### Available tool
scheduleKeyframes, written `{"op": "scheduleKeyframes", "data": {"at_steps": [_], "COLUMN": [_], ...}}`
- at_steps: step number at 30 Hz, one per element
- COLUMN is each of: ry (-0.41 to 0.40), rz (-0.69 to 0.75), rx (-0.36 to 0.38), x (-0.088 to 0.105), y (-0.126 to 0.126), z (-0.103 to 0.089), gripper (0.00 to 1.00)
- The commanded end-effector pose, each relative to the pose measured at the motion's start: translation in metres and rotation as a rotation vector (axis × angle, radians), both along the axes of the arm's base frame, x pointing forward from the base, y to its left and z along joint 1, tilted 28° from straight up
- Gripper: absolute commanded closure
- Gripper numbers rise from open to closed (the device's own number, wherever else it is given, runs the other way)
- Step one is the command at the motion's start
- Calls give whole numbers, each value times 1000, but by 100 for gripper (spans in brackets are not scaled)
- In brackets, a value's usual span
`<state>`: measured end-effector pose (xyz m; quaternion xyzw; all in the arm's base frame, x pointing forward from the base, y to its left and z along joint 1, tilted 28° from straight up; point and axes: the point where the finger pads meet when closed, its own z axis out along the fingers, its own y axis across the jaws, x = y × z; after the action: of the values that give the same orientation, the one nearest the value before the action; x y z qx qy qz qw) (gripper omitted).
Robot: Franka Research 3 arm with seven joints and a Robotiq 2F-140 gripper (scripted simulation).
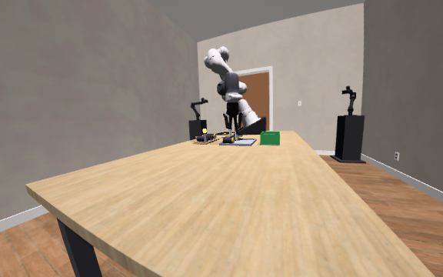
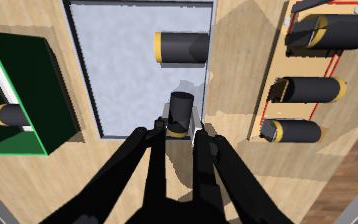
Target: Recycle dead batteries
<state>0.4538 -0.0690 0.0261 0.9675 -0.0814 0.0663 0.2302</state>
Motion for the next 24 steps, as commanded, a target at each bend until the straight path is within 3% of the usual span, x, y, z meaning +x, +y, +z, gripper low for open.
{"op": "scheduleKeyframes", "data": {"at_steps": [1, 10, 24], "ry": [-5, -5, -5], "rz": [-4, -4, -4], "rx": [2, 2, 2], "x": [1, 1, -3], "y": [-1, 0, 20], "z": [0, 2, 39], "gripper": [84, 84, 84]}}
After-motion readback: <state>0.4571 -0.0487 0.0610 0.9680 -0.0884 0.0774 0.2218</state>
